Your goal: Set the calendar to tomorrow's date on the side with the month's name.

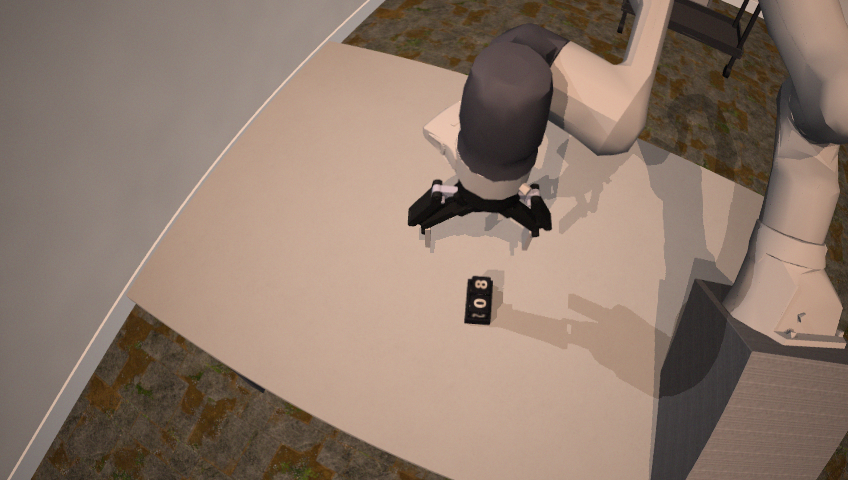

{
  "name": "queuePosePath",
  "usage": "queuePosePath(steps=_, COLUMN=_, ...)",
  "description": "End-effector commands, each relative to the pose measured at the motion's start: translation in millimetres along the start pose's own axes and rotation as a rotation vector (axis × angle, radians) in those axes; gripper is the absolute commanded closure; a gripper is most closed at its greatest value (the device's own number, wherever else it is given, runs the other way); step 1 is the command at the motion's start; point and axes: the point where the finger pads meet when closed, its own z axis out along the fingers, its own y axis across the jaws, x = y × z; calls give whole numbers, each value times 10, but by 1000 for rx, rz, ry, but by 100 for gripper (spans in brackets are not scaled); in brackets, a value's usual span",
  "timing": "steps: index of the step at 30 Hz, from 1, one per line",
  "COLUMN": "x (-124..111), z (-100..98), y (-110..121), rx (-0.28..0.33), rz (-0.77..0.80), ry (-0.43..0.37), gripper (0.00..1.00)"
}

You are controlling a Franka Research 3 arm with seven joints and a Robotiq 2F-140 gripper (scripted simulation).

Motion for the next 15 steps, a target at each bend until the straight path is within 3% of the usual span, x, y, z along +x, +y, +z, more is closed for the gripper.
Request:
queuePosePath(steps=1, x=-102, z=-64, y=70, rx=-1, rz=27, ry=-70, gripper=0)
queuePosePath(steps=14, x=-102, z=-64, y=70, rx=-1, rz=27, ry=-70, gripper=0)
queuePosePath(steps=15, x=-154, z=-110, y=113, rx=-1, rz=47, ry=-112, gripper=0)
